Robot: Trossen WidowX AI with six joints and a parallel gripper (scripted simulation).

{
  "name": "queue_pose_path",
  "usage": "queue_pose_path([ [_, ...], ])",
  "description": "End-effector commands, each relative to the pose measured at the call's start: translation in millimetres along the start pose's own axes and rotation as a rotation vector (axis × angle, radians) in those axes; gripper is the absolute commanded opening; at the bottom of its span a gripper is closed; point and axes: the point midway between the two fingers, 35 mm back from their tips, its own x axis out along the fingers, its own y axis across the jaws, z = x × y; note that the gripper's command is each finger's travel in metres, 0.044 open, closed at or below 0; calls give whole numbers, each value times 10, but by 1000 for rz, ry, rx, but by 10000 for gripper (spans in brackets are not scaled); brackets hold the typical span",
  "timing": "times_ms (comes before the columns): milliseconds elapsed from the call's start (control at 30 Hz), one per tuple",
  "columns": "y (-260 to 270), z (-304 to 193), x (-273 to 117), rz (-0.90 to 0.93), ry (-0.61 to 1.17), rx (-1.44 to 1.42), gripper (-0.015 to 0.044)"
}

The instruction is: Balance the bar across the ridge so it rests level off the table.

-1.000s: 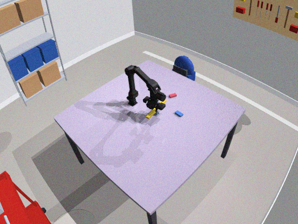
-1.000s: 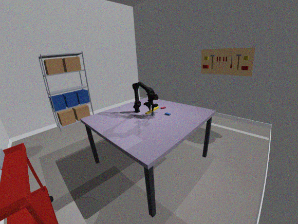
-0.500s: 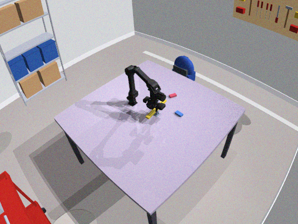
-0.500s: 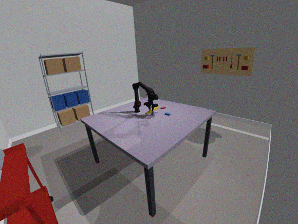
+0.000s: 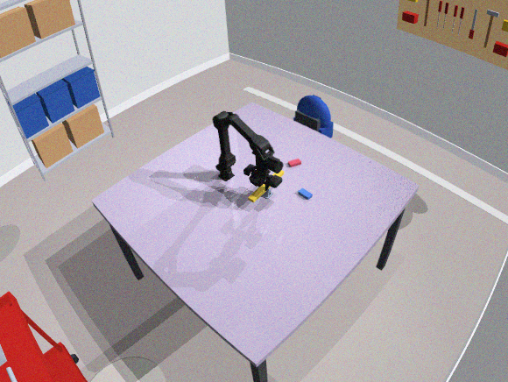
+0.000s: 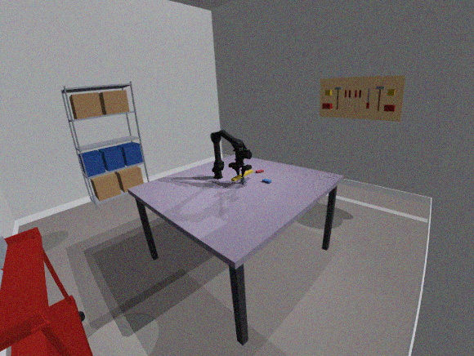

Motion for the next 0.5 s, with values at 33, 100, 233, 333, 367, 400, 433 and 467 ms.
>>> queue_pose_path([
  [33,0,0,1,0,0,0,171],
  [100,0,0,1,0,0,0,171],
  [233,0,0,1,0,0,0,172],
  [333,0,0,1,0,0,0,173],
  [367,0,0,1,0,0,0,173],
  [400,0,0,1,0,0,0,173],
  [433,0,0,1,0,0,0,173],
  [467,0,0,1,0,0,0,185],
])
